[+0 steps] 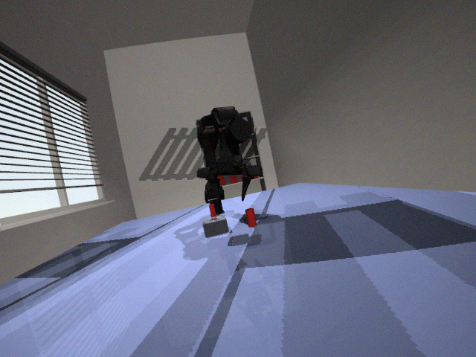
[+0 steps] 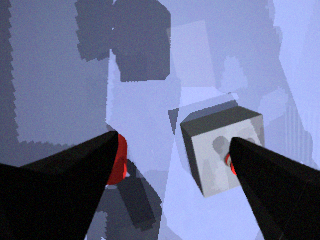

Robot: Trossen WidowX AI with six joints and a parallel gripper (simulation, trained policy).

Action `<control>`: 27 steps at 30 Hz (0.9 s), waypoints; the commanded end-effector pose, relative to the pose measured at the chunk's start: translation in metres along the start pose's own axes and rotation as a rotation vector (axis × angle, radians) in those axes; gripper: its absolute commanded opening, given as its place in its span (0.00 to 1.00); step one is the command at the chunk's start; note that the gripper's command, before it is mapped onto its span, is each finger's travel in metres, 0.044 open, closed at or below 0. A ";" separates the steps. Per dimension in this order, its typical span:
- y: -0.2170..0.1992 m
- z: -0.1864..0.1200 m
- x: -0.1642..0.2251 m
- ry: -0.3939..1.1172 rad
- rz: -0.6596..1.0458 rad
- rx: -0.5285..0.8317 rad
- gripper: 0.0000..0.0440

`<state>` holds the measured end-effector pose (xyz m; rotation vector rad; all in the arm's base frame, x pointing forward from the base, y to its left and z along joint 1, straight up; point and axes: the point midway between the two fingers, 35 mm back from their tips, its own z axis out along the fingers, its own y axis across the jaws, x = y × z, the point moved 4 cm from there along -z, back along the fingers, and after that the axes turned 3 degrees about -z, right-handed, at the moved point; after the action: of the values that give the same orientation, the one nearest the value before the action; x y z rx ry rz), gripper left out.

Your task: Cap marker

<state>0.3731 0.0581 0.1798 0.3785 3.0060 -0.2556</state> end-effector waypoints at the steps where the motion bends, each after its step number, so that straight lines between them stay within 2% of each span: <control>1: 0.015 0.005 0.006 0.046 -0.019 -0.030 0.74; 15: 0.045 0.021 0.027 0.173 -0.100 -0.105 0.71; 27: 0.051 0.050 0.035 0.241 -0.163 -0.127 0.65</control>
<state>0.3587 0.1059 0.1342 0.1927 3.2347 -0.0393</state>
